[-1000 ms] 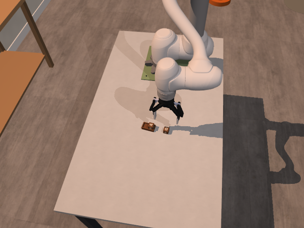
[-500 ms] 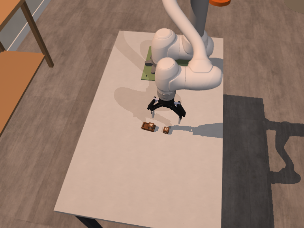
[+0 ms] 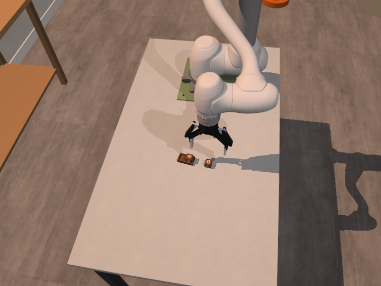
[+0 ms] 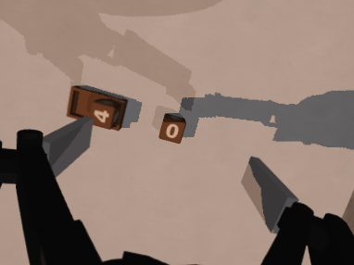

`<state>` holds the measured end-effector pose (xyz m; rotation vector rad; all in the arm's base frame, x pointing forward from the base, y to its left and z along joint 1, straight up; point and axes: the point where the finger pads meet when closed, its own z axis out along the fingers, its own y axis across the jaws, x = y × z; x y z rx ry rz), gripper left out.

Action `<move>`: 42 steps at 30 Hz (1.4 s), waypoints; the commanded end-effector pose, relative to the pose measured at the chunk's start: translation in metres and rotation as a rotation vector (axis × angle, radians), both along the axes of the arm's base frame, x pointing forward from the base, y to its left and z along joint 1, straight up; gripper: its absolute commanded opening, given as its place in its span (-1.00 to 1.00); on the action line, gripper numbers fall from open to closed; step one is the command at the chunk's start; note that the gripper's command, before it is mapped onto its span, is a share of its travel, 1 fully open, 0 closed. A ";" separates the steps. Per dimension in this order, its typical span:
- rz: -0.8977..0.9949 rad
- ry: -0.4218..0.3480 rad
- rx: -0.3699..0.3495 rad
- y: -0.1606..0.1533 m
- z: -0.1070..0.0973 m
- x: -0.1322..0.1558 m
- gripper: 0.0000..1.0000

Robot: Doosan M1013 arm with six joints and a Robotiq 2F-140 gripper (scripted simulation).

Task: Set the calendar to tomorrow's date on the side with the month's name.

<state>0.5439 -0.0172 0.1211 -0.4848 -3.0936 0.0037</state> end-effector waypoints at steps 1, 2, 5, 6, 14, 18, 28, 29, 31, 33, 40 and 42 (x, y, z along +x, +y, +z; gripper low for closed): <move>0.001 -0.007 -0.002 -0.002 0.006 0.004 1.00; 0.001 -0.007 -0.002 -0.002 0.006 0.004 1.00; 0.001 -0.007 -0.002 -0.002 0.006 0.004 1.00; 0.001 -0.007 -0.002 -0.002 0.006 0.004 1.00; 0.001 -0.007 -0.002 -0.002 0.006 0.004 1.00; 0.037 -0.007 -0.001 -0.002 0.005 0.004 1.00; 0.427 -0.006 0.001 -0.001 0.002 0.004 1.00; 0.467 -0.006 0.002 -0.001 0.001 0.004 1.00; 0.542 -0.006 0.002 -0.001 0.001 0.005 1.00; 0.618 -0.006 0.003 -0.001 0.000 0.005 1.00; 0.874 -0.005 0.005 0.000 -0.002 0.005 1.00; 0.874 -0.005 0.005 0.000 -0.002 0.005 1.00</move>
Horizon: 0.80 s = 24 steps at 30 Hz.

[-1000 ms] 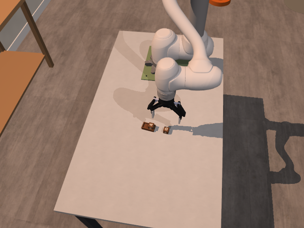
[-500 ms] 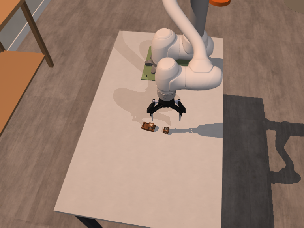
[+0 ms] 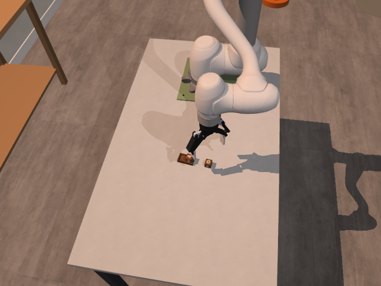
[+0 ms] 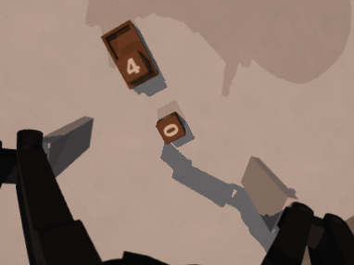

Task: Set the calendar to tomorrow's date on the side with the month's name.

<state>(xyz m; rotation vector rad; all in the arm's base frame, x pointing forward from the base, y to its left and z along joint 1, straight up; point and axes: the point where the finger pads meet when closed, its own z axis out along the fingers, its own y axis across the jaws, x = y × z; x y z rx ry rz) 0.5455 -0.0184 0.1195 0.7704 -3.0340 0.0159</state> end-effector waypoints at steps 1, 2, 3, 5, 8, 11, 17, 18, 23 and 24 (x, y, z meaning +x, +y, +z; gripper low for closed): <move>0.166 -0.004 0.011 0.001 -0.002 0.004 1.00; 0.205 -0.003 0.011 0.001 -0.002 0.004 1.00; 0.247 -0.003 0.012 0.001 -0.002 0.004 1.00; 0.323 -0.002 0.012 0.001 -0.003 0.004 1.00; 0.436 -0.001 0.013 0.001 -0.004 0.004 1.00; 0.559 0.000 0.013 0.002 -0.005 0.004 1.00; 0.697 0.001 0.014 0.002 -0.006 0.004 1.00; 0.717 0.001 0.014 0.002 -0.007 0.004 1.00; 0.733 0.001 0.014 0.002 -0.007 0.004 -0.44; 0.733 0.001 0.014 0.002 -0.007 0.004 -0.44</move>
